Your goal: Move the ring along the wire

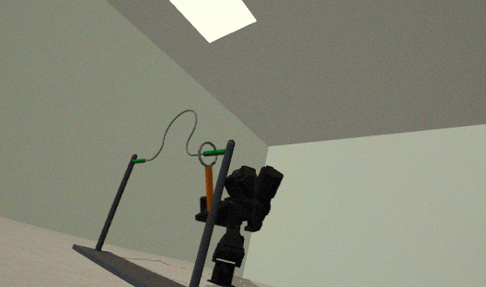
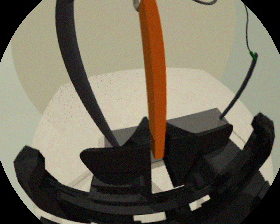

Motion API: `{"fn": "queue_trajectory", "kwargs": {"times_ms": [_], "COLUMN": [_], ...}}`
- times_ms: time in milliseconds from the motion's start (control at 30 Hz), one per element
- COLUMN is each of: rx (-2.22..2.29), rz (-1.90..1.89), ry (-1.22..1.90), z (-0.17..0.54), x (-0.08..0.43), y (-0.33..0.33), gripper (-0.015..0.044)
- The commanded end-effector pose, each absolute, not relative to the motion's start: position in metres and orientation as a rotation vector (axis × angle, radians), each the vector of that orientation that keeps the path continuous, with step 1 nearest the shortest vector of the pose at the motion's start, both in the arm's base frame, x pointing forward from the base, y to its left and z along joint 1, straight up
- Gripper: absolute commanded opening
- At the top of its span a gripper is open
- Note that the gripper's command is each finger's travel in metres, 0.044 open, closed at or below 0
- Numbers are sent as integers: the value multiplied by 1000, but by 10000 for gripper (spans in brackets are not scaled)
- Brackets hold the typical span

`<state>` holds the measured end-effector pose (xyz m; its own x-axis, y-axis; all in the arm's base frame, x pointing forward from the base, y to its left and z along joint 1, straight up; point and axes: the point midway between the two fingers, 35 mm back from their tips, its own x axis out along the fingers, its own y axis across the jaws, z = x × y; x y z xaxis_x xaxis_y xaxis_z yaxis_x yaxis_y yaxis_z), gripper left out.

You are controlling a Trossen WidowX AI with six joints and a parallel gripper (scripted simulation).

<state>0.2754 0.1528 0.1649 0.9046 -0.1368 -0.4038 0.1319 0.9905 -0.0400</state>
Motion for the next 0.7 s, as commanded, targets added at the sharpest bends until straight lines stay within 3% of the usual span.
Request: {"fn": "queue_trajectory", "kwargs": {"times_ms": [0, 667], "rx": [-7, -7], "rz": [-143, -143], "ry": [414, 414], "z": [166, 149], "x": [276, 276], "y": [157, 159], "gripper": [-150, -150]}}
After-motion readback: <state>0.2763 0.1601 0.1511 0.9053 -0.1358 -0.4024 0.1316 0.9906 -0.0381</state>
